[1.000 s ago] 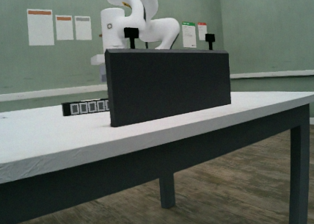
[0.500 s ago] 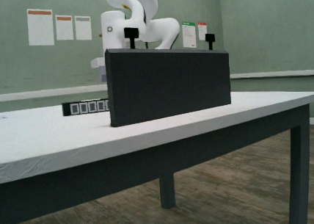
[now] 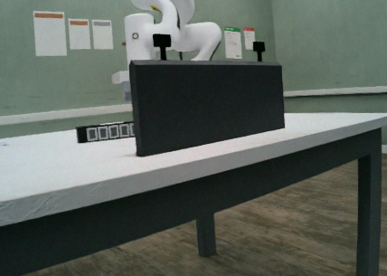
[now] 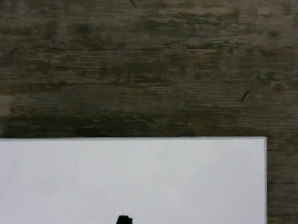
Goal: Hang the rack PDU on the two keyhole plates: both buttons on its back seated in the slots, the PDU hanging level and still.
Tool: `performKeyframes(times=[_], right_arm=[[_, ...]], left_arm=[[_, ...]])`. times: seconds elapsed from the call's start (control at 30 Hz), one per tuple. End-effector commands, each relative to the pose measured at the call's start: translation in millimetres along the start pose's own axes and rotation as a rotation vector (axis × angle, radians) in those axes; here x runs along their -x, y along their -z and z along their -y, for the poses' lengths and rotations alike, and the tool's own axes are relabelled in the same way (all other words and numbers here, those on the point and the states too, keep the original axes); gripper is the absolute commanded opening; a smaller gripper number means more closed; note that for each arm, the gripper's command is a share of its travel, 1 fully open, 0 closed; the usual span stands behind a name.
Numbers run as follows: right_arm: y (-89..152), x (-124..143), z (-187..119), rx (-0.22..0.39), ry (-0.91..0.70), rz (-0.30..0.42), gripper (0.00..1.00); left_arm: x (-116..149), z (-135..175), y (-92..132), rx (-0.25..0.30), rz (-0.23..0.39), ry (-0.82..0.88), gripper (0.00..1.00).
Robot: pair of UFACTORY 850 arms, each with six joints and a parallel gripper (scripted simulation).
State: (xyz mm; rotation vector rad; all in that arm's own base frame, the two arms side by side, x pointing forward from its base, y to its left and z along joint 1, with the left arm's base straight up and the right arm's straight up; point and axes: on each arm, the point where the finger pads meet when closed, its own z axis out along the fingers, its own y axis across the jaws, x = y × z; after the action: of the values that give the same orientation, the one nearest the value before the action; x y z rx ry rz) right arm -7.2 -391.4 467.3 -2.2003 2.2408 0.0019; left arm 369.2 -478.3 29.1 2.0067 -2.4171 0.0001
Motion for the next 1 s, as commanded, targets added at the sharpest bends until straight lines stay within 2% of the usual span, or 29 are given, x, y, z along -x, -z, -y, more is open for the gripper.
performKeyframes(times=[0.0,0.7,0.97], right_arm=[[0.7,-0.4,0.0,0.000,0.000,-0.002,1.00],[0.7,-0.4,0.0,0.000,0.000,-0.002,1.00],[0.7,-0.4,0.0,0.000,0.000,-0.002,1.00]], left_arm=[[-0.5,0.6,0.7,-0.001,-0.001,0.000,0.00],[-0.5,0.6,1.4,-0.001,-0.001,0.000,0.00],[-0.5,0.6,10.1,-0.001,-0.001,0.000,0.00]])
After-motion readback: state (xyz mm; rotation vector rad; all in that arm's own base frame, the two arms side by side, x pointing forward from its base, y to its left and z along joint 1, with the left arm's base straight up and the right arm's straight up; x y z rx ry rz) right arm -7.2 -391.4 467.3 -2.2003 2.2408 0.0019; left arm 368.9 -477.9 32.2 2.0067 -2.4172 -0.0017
